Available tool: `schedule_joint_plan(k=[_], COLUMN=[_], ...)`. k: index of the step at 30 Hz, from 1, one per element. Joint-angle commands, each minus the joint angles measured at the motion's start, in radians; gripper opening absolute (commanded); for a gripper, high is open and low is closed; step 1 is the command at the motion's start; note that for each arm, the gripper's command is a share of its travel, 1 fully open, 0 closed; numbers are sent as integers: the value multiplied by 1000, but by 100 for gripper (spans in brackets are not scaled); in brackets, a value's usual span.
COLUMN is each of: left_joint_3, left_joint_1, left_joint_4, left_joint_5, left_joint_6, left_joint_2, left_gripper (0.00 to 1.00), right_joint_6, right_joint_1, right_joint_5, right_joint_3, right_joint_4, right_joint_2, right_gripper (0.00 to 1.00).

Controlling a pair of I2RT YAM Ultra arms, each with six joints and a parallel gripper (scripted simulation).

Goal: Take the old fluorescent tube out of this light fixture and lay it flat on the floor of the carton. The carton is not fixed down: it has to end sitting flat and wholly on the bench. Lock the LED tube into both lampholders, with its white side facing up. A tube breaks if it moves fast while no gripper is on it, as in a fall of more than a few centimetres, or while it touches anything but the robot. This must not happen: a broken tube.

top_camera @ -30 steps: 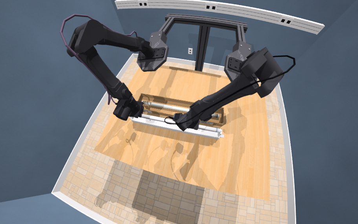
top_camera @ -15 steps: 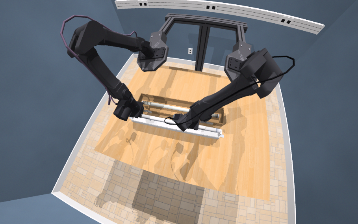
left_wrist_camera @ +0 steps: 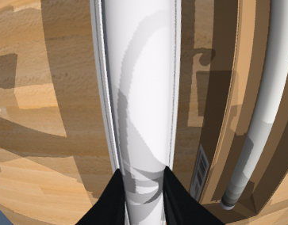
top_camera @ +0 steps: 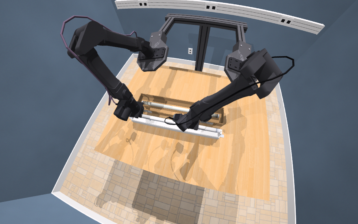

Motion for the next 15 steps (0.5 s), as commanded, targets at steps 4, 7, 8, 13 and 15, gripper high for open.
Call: schedule_joint_plan(k=[4,7,8,13,15], left_joint_3=[9,19,24,29,7], left_joint_1=[-1,-1,5,-10,1], left_joint_4=[18,13,22,25,27], left_joint_5=[9,9,9,9,9], left_joint_6=[13,14,14,15,16], left_joint_2=[5,17,14,22,18], left_gripper=[11,11,11,11,11], right_joint_6=[-2,-5,-6,-9,-7], right_joint_1=[0,-2,0,-10,2], right_joint_5=[-1,0,-1,7,6], right_joint_3=[-5,0,5,20,32], right_joint_4=[22,12,23,29,16], right_joint_2=[4,10,4,31,26], right_gripper=[11,11,11,11,11])
